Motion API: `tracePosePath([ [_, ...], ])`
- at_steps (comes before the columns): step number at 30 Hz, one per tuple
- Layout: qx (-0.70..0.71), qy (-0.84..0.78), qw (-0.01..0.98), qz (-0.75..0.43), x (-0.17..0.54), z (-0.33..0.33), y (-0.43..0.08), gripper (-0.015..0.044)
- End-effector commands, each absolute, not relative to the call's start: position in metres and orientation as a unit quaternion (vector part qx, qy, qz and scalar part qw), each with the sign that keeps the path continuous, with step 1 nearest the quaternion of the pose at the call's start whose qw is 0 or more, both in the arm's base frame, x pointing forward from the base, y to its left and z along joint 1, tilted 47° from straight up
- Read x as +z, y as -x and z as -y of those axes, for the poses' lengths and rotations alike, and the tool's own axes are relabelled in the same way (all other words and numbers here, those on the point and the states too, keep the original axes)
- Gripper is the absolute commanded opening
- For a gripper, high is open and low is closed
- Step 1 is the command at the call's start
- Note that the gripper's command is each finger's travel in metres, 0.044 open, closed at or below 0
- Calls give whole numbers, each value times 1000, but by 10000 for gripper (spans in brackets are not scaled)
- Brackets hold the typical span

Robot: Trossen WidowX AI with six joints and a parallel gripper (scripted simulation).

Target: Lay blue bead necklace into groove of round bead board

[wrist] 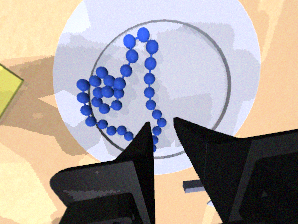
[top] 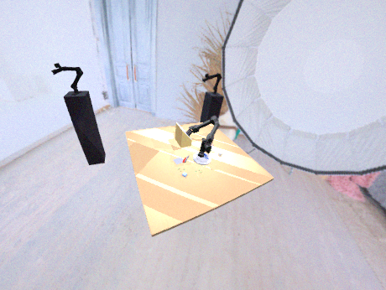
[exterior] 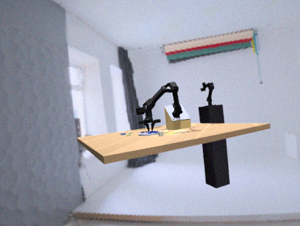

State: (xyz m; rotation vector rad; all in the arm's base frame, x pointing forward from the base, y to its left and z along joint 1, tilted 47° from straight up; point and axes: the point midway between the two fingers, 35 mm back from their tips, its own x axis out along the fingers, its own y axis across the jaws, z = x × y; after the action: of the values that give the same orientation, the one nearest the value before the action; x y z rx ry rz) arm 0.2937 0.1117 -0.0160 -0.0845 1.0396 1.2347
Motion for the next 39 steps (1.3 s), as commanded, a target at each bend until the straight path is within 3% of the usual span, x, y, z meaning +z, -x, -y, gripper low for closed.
tracePosePath([
  [1,552,38,691,-465,-16,-112,-294,210],
  [10,552,36,691,-466,-15,-110,-294,440],
  [39,553,36,690,-465,-15,-110,-294,440],
])
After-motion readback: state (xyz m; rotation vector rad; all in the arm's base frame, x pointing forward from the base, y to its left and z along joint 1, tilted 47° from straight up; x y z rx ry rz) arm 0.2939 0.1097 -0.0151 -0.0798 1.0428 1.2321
